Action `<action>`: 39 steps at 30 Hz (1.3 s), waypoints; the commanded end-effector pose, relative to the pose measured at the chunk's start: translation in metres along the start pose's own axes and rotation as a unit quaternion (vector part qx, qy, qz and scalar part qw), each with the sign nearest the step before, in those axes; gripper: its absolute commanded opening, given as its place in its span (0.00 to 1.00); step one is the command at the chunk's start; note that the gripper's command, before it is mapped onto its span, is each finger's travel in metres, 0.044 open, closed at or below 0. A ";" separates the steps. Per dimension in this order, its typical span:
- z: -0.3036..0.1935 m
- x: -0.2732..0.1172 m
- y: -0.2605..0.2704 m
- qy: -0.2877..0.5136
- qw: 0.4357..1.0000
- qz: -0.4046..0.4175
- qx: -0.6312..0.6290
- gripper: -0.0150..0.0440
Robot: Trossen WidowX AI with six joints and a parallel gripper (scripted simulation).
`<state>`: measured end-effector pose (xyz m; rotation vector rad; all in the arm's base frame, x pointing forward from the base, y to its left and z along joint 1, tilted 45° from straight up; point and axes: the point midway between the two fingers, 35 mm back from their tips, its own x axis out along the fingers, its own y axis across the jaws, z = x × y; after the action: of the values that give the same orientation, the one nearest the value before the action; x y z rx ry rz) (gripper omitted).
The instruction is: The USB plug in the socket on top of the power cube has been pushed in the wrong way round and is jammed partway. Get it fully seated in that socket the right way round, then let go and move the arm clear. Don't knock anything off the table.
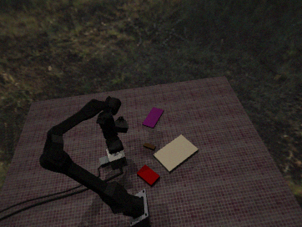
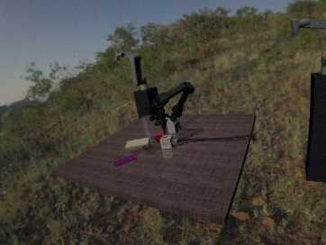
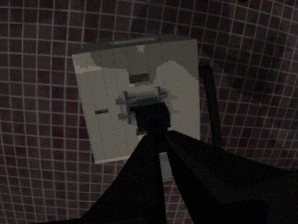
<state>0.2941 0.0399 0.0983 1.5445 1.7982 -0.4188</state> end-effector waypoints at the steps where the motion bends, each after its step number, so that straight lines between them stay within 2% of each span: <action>1: -0.001 0.001 0.000 0.003 1.000 0.001 0.002 0.25; 39: -0.003 0.005 0.001 0.012 1.000 0.002 0.010 0.25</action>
<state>0.2939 0.0450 0.0969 1.5645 1.8130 -0.4189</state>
